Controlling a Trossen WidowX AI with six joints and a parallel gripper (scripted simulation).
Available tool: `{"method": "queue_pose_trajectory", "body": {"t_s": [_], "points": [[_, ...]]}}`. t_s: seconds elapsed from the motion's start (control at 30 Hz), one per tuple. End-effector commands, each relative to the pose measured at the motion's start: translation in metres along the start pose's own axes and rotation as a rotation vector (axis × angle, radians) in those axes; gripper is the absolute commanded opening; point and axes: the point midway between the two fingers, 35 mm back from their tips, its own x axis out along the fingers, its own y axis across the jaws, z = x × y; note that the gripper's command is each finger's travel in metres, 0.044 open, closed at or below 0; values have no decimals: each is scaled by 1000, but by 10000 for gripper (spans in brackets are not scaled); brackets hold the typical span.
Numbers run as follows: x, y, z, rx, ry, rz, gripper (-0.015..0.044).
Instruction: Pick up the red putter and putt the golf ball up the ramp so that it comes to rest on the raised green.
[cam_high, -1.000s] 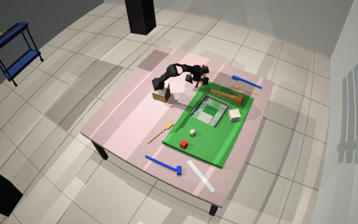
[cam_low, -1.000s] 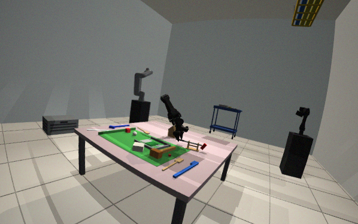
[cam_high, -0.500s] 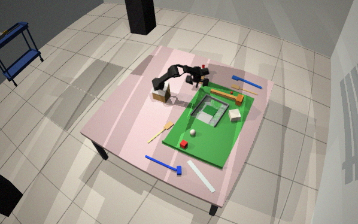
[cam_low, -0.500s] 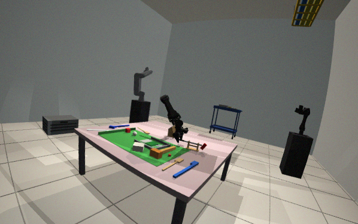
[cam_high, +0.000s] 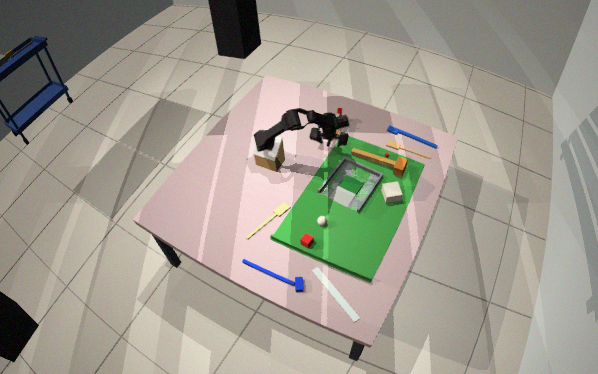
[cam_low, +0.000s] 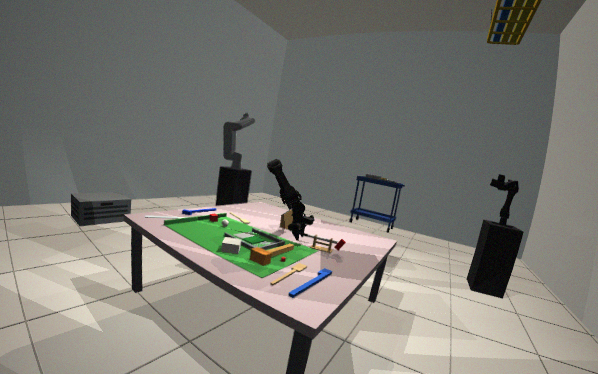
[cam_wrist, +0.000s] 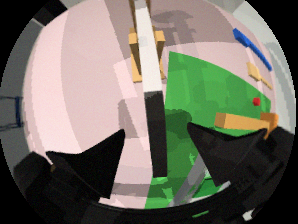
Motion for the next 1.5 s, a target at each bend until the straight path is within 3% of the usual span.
{"method": "queue_pose_trajectory", "body": {"t_s": [0.0,0.37,0.7,1.07,1.2,1.47], "points": [[0,0,0,0,0,0,335],[0,0,0,0,0,0,46],[-8,-1,3,0,-1,-1,0],[-91,-1,27,-1,-5,1,0],[-97,0,28,-1,-5,2,0],[-110,-23,-13,157,-16,-30,0]]}}
